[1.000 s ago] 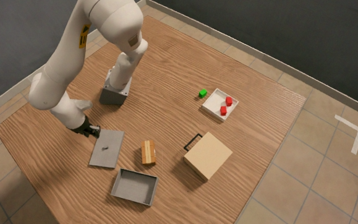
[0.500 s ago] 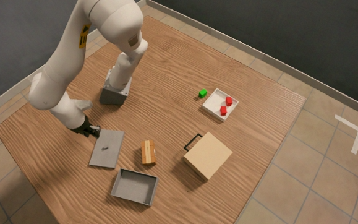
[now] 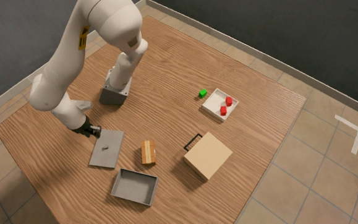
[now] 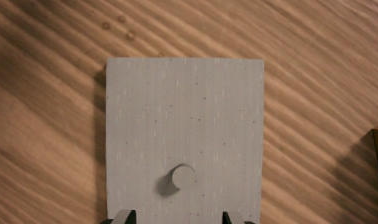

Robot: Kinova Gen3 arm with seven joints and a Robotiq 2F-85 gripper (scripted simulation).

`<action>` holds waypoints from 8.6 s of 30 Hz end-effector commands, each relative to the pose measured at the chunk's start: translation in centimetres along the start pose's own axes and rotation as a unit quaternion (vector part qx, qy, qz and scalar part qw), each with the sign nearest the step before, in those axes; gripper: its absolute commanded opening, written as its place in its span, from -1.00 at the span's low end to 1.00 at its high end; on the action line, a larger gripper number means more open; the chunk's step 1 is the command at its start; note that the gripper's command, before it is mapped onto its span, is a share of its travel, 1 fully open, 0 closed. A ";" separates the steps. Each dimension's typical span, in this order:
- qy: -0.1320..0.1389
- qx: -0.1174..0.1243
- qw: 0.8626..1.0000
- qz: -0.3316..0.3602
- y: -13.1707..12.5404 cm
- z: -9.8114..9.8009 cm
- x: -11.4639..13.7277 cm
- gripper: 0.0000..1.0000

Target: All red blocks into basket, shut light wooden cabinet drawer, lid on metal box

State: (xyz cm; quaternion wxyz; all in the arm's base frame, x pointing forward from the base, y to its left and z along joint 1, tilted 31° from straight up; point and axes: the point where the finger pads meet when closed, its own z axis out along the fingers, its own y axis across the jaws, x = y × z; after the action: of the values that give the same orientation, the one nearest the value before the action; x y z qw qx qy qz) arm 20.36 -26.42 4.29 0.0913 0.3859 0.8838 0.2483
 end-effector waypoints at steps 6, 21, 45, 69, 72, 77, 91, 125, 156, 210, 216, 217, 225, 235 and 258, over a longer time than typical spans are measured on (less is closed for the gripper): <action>0.002 -0.001 1.000 0.002 -0.1 1.5 0.3 -0.05; 0.003 -0.002 1.000 0.002 0.0 6.0 0.3 -0.05; 0.002 -0.002 1.000 0.001 0.0 11.6 0.2 -0.05; 0.000 -0.001 1.000 0.000 0.1 11.7 0.2 -0.05; 0.000 -0.001 1.000 0.000 0.1 11.7 0.2 -0.05; 0.000 -0.001 1.000 0.000 0.1 11.7 0.2 -0.05; -0.001 -0.001 1.000 -0.001 0.1 11.7 0.1 -0.05; -0.002 0.000 1.000 -0.001 0.1 11.6 -0.1 -0.05; 0.001 -0.001 1.000 0.000 0.1 13.2 0.1 -0.05; -0.001 -0.001 1.000 -0.001 0.1 14.4 -0.1 -0.05; -0.001 -0.001 1.000 -0.001 0.1 14.4 -0.1 -0.05; -0.001 -0.001 1.000 -0.001 0.1 14.4 -0.1 -0.05; -0.001 -0.001 1.000 -0.001 0.1 14.4 -0.1 -0.05; -0.001 -0.001 1.000 -0.001 0.1 14.4 -0.1 -0.80; -0.001 -0.001 1.000 -0.001 0.1 14.4 -0.1 -0.80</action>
State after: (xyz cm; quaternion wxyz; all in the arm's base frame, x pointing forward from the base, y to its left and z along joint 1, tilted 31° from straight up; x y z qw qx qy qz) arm 25.41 -20.99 -7.83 0.0921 0.3877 0.8822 0.2510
